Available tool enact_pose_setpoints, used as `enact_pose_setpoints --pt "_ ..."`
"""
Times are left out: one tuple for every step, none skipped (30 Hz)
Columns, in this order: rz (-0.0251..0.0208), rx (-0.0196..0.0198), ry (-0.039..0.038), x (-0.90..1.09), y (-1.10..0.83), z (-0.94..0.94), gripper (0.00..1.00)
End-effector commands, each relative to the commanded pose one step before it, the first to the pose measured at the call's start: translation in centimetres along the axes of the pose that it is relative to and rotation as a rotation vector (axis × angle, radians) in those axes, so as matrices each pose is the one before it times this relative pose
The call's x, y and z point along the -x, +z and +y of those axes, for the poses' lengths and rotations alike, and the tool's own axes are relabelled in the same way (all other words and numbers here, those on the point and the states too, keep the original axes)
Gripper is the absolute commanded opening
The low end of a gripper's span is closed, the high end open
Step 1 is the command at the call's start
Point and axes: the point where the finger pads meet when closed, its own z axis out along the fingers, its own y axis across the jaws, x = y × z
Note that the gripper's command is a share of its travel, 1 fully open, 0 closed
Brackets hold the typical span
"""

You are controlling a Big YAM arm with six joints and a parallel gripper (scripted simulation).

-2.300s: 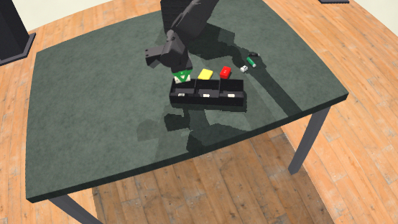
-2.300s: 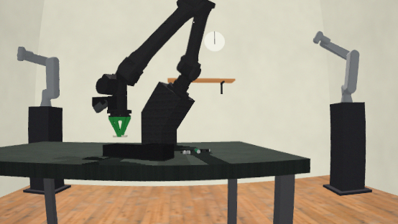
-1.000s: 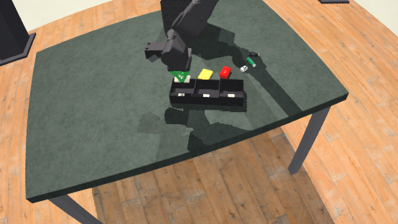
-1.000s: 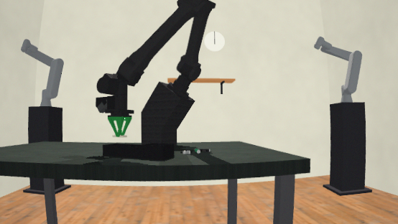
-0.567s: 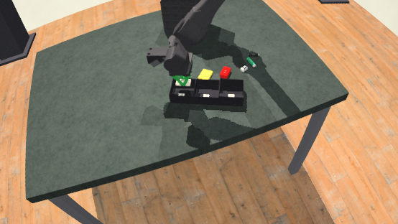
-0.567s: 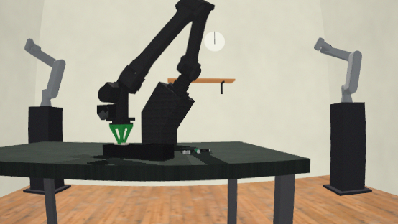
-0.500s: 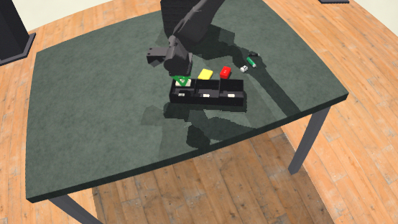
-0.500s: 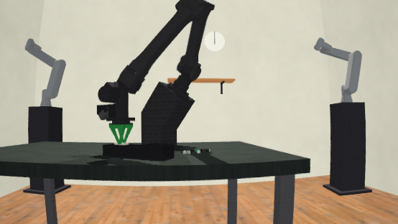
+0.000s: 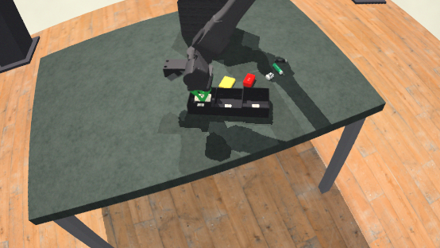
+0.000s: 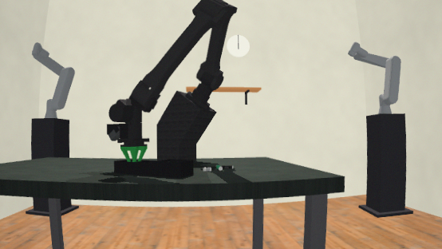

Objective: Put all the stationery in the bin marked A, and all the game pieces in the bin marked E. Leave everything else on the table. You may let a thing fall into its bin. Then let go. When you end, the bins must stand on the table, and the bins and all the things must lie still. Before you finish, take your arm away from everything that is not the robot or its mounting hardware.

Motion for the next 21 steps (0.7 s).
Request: enact_pose_setpoints --pt "-0.00295 0.06853 -0.01213 -0.432 -1.980 3.304 0.20" --pt "-0.00041 -0.01040 0.00370 -0.040 0.002 -0.143 0.20" --pt "-0.00011 -0.00217 -0.00155 -0.033 -0.006 0.066 0.20" --pt "0.00002 0.00003 -0.00067 -0.024 -0.009 0.106 0.20" --pt "-0.00005 0.00024 0.00014 0.020 -0.017 0.081 0.20" --pt "-0.00074 -0.00924 0.00749 0.385 0.367 -0.392 0.20" --pt "-0.00046 -0.00453 0.00430 0.268 0.177 -0.223 0.20" --pt "-0.00017 0.00000 0.00106 0.123 -0.005 -0.066 0.20" --pt "-0.00030 -0.00161 0.00241 0.186 -0.006 -0.392 0.20" --pt "-0.00038 -0.00415 0.00353 0.201 0.025 -0.714 0.20" --pt "0.00040 0.00662 -0.00690 0.003 -0.020 0.096 0.20" --pt "0.00027 0.00458 -0.00516 0.001 -0.022 0.048 0.20" --pt "0.00005 0.00046 -0.00139 0.007 -0.019 -0.054 0.20" --pt "0.00004 0.00033 -0.00025 0.009 -0.014 -0.053 0.20" --pt "0.00001 -0.00009 0.00139 0.002 0.005 -0.021 0.30" --pt "0.00000 0.00000 0.00000 0.000 0.000 0.000 0.30" --pt "0.00000 0.00000 0.00000 0.000 0.000 0.000 0.30" --pt "0.00056 -0.00479 -0.00482 -0.283 0.203 -0.114 0.30" --pt "0.00185 -0.00746 -0.00264 -0.467 0.224 0.218 0.30" --pt "0.00000 -0.00001 0.00000 0.002 0.001 -0.009 0.30" --pt "0.00000 -0.00001 0.00000 0.002 0.001 -0.009 0.30"
